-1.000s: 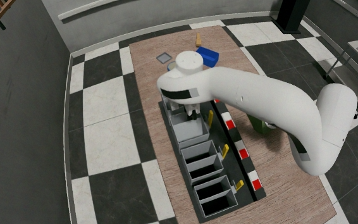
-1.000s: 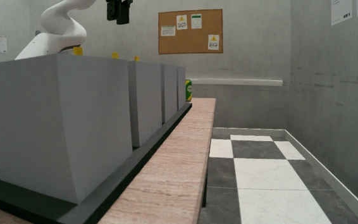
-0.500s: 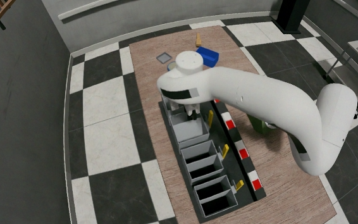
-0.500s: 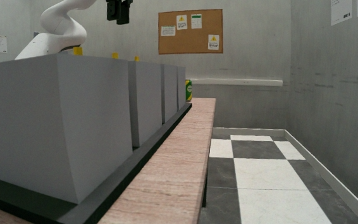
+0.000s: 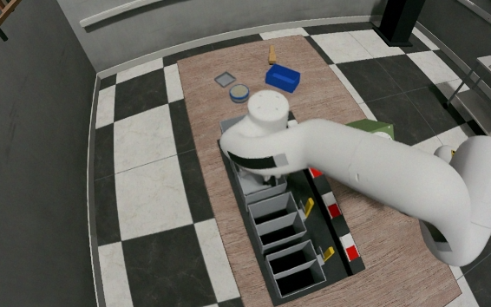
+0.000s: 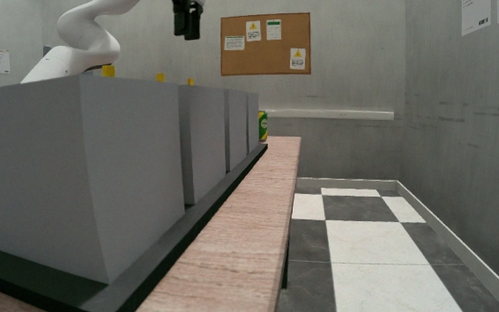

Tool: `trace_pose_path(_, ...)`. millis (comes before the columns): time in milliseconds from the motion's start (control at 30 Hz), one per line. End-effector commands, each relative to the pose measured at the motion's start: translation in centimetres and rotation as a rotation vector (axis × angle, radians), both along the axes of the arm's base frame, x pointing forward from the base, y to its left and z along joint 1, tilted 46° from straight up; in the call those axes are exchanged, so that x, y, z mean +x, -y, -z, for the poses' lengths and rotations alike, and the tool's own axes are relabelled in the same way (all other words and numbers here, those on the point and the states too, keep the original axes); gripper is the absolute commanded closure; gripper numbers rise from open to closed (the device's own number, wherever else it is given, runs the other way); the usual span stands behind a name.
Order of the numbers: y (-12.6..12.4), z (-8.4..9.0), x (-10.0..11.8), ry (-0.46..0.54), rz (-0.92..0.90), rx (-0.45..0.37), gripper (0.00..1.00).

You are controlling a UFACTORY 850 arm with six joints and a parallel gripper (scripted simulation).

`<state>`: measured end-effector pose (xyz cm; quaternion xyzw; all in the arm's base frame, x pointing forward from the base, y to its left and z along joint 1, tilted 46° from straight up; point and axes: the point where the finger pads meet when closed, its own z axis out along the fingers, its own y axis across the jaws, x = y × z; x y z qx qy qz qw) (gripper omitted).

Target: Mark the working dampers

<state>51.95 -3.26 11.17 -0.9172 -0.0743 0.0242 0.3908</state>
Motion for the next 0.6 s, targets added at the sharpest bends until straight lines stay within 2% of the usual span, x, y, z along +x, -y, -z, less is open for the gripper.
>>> trace_pose_path(0, -2.7, -3.1, -0.4, 0.002, 0.003, -0.003, 0.61)
trace_pose_path(67, -3.7, -4.1, -0.6, 0.002, 0.003, -0.003, 0.61)
trace_pose_path(133, -3.7, -4.1, -0.6, 0.002, 0.003, -0.003, 0.61)
trace_pose_path(167, -5.0, -5.5, -1.0, 0.002, 0.003, -0.002, 0.61)
trace_pose_path(333, -7.1, -7.5, -1.8, 0.002, 0.002, 0.000, 0.61)
trace_pose_path(567, -7.3, -7.7, -1.9, 0.002, 0.002, 0.000, 0.61)
